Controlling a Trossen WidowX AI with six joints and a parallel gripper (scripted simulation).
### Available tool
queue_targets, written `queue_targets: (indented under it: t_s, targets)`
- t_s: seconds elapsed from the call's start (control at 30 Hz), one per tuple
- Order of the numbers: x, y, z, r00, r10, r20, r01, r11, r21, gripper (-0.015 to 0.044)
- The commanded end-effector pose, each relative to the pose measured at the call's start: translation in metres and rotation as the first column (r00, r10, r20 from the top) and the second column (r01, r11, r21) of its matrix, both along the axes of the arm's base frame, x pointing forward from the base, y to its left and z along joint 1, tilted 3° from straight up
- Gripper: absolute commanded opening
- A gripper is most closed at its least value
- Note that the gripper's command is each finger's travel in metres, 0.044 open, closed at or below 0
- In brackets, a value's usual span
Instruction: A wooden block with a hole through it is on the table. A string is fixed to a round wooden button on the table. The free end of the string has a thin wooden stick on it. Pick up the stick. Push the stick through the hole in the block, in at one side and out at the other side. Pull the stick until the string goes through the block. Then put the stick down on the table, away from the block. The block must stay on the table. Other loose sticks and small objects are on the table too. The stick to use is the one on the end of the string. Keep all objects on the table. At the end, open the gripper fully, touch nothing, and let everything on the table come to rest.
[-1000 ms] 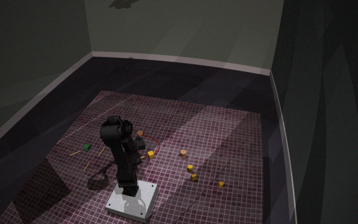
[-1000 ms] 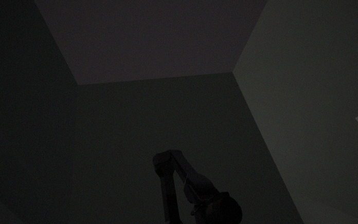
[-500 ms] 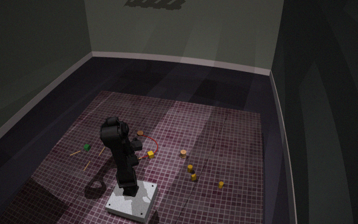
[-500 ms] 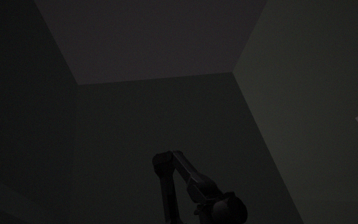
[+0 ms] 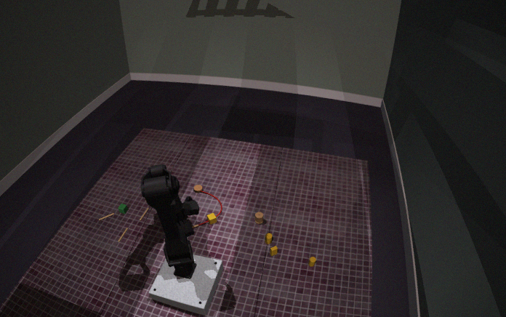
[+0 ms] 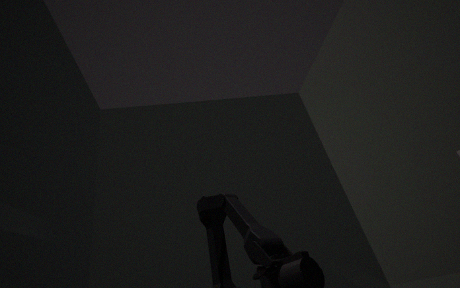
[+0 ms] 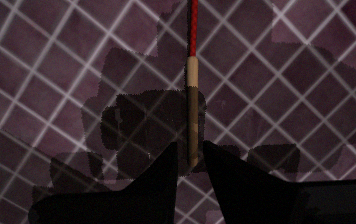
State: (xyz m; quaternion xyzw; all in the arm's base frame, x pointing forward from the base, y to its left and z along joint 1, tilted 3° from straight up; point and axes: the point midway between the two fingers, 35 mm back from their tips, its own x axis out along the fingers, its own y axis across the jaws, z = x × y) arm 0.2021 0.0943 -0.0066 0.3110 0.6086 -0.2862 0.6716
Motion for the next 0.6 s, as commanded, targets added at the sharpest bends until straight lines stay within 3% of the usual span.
queue_targets:
  t_s: [0.0, 0.03, 0.2, 0.4, 0.57]
  targets:
    - [0.000, 0.000, 0.002, 1.000, 0.000, -0.003, 0.000, 1.000, -0.003, 0.0184]
    - [0.001, 0.000, 0.010, 1.000, 0.000, -0.002, 0.000, 1.000, -0.002, 0.0210]
    - [-0.001, -0.004, 0.078, 1.000, 0.000, 0.001, 0.000, 1.000, 0.000, 0.0210]
    - [-0.002, -0.005, 0.080, 1.000, 0.000, 0.001, 0.000, 1.000, 0.000, 0.0210]
    - [-0.001, -0.004, 0.076, 1.000, -0.005, 0.002, 0.005, 1.000, 0.000, 0.0341]
